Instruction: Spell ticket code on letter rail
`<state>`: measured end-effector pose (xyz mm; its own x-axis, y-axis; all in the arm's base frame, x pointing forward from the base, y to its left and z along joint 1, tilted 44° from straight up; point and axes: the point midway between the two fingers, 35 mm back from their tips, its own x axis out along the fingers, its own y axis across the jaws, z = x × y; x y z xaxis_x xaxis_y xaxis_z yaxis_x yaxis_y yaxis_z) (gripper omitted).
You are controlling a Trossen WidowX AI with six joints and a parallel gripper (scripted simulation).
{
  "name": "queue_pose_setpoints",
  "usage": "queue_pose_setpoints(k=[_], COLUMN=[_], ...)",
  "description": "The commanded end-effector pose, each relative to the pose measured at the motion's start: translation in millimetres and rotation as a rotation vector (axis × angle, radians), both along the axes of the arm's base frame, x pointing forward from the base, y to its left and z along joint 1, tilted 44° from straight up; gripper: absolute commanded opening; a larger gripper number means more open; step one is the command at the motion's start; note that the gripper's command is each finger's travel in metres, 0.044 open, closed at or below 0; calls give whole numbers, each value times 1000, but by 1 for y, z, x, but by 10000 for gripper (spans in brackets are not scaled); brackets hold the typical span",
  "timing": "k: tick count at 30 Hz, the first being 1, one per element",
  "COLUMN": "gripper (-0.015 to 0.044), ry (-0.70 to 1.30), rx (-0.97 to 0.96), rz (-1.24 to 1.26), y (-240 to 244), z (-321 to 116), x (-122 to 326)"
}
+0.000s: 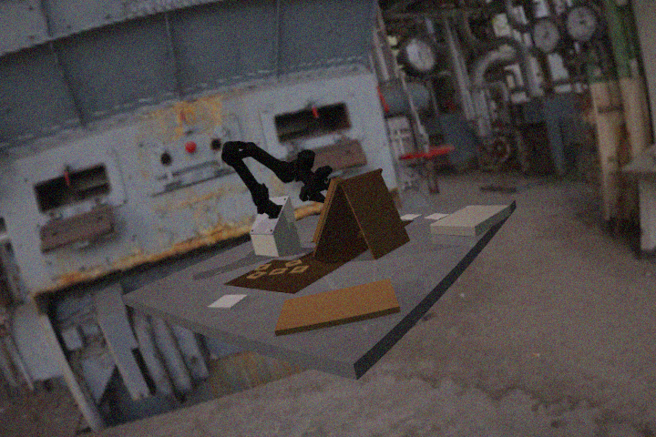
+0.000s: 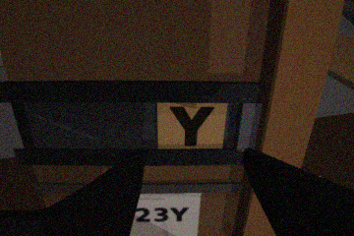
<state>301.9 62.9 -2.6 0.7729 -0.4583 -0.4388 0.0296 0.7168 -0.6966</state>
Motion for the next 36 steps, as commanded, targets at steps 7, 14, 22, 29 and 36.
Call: queue_pose_setpoints(k=[7,14,22,29,36], gripper=[269,85,0,0,0], ry=[0,0,0,0,122], rx=[0,0,0,0,46], rz=[0,0,0,0,-39], y=[0,0,0,0,20], z=[1,1,1,1,-16], x=[0,0,0,0,17])
